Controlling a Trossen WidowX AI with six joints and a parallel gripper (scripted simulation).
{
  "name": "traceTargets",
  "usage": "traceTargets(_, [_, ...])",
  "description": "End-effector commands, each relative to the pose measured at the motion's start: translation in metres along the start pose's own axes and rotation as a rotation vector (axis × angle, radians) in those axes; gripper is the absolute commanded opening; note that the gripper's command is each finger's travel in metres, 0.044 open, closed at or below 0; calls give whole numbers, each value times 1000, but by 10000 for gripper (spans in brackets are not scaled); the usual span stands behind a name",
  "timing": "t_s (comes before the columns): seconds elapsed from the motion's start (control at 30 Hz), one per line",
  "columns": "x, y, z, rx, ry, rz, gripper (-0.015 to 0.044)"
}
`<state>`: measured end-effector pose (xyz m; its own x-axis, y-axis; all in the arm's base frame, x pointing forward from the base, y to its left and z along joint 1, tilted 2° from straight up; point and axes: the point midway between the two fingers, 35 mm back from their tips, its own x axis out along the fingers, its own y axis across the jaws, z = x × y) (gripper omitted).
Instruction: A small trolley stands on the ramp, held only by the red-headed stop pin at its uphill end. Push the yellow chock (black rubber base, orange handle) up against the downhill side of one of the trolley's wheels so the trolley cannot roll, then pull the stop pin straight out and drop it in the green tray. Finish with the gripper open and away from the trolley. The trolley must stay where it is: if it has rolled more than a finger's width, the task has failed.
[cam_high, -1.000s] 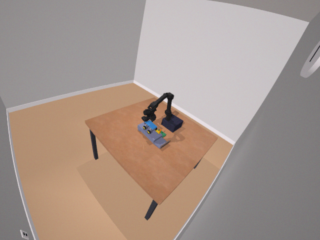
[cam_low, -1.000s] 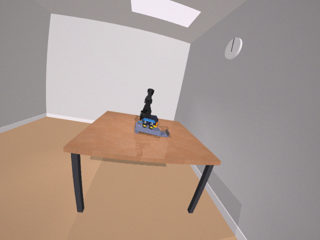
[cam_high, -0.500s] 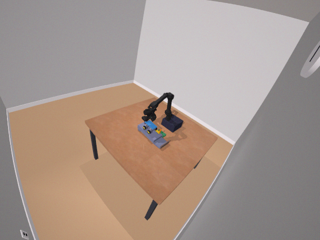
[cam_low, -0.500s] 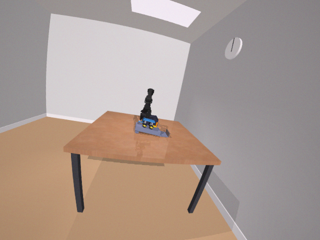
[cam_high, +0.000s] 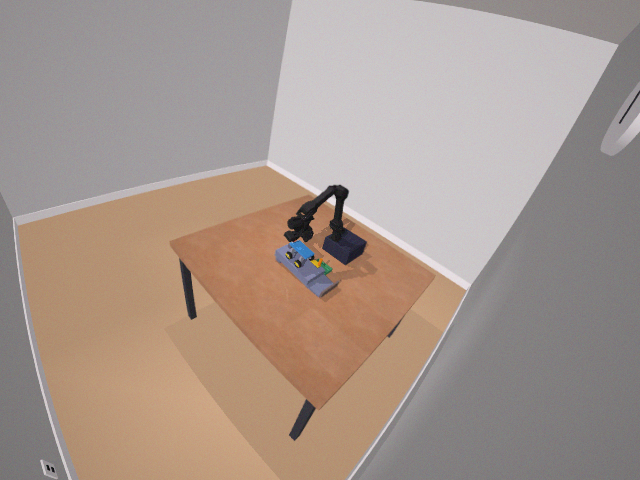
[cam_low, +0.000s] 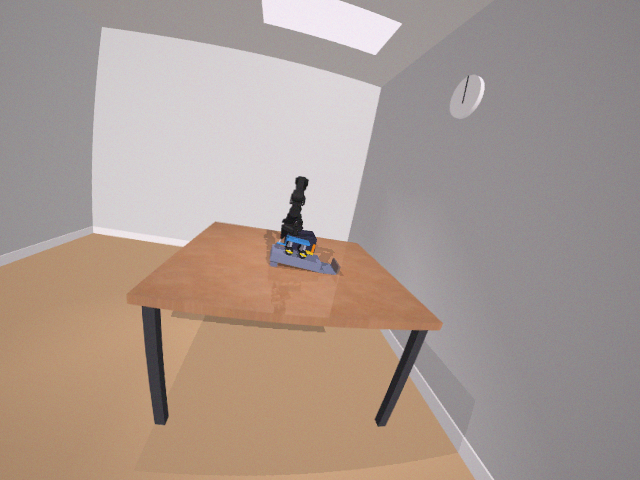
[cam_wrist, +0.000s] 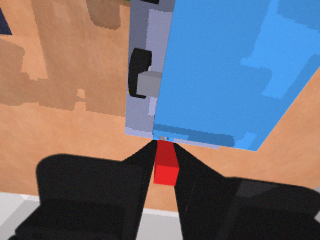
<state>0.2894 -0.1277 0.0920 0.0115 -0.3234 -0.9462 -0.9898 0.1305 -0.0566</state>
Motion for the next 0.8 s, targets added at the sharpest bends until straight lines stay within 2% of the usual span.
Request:
traceTargets(0.0, [-5, 0, -1, 6, 3, -3, 0])
traceTargets(0.77, [-18, 0, -2, 6, 3, -3, 0])
